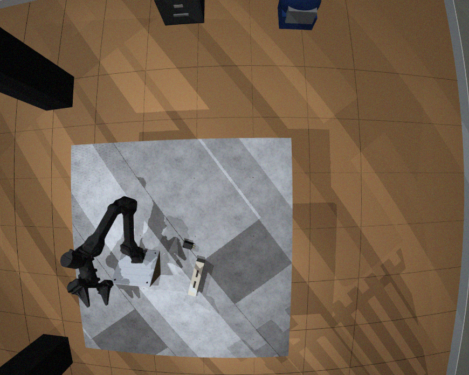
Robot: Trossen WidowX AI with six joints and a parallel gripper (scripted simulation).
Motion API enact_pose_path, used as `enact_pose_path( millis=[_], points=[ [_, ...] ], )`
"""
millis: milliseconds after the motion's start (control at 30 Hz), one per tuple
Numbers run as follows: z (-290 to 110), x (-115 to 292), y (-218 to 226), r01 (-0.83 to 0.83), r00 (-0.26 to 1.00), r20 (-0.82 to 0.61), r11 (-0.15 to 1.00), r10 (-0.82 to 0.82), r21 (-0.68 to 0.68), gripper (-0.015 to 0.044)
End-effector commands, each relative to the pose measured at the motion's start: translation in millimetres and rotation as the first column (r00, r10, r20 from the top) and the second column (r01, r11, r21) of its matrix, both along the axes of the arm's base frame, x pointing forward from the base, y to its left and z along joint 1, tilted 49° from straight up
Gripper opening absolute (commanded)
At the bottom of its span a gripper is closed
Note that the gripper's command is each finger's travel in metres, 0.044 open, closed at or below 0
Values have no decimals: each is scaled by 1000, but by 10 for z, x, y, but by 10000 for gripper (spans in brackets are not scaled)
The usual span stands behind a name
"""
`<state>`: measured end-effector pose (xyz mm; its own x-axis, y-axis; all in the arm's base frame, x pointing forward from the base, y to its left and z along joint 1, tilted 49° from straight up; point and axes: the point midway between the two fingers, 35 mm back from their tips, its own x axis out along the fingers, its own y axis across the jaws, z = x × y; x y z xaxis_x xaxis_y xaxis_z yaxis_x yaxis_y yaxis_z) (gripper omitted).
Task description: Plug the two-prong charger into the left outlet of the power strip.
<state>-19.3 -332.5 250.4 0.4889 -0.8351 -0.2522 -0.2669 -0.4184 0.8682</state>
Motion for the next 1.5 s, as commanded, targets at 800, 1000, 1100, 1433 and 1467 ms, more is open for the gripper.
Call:
enact_pose_path(
  millis=[800, 1000, 1100, 1433, 1467],
  points=[
    [-503, 1127, 35, -453, 857, -213, 883, 469, 122, 440],
    [-602, 1365, 116, -544, 789, -247, 826, 563, 148, 440],
    [-650, 1481, 167, -588, 750, -262, 793, 608, 159, 440],
    [-810, 1846, 365, -718, 599, -310, 666, 739, 201, 440],
    [-827, 1881, 388, -730, 582, -314, 652, 750, 205, 440]
  ],
)
